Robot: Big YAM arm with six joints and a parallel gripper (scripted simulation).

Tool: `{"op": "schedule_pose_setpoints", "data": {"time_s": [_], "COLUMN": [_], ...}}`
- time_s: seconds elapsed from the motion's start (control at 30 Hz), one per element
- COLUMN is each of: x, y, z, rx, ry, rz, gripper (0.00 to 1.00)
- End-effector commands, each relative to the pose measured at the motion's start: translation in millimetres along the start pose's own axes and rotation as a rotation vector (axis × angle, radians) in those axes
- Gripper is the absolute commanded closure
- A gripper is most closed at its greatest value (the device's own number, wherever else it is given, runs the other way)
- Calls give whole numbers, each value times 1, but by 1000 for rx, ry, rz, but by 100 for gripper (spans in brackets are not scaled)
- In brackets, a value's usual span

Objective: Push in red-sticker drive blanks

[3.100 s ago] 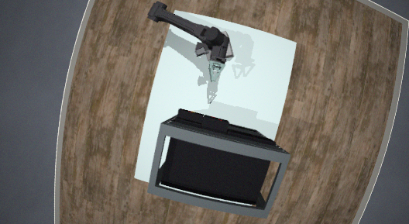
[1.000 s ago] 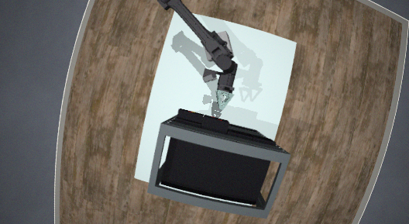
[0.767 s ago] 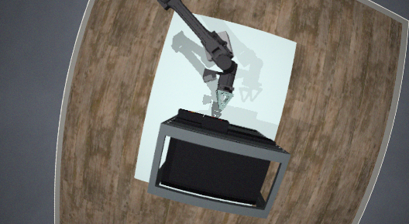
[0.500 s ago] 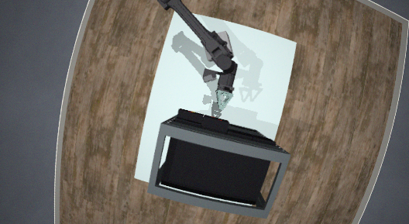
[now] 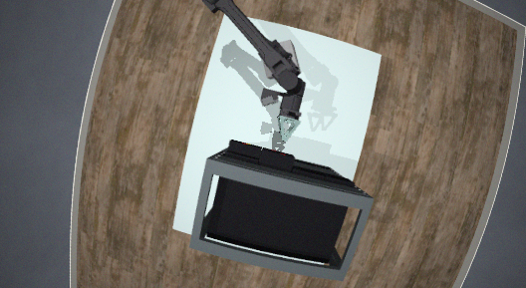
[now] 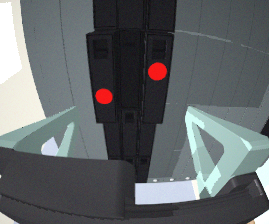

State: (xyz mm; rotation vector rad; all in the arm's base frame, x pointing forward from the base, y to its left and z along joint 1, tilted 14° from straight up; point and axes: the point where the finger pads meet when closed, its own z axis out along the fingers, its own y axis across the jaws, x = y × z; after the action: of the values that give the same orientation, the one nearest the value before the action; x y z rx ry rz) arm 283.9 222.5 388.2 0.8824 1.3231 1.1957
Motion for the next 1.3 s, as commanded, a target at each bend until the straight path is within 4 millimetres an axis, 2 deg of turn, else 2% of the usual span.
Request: {"op": "schedule_pose_setpoints", "data": {"time_s": [0.0, 0.77, 0.8, 0.9, 1.0, 1.07, 1.1, 1.13, 1.27], "x": [-6, -8, -12, -13, -28, -28, -36, -42, -71], "y": [34, 33, 31, 1, 0, 0, 4, -2, -6], "z": [7, 7, 6, 1, 0, 0, 0, -1, -4], "rx": [-45, -45, -45, -3, -3, -3, -9, -2, -2], "ry": [-19, -22, -24, -9, -8, -8, -11, -8, -8], "rz": [72, 72, 71, 19, 19, 19, 27, 20, 21], "gripper": [0, 0, 0, 0, 0, 0, 0, 0, 0]}}
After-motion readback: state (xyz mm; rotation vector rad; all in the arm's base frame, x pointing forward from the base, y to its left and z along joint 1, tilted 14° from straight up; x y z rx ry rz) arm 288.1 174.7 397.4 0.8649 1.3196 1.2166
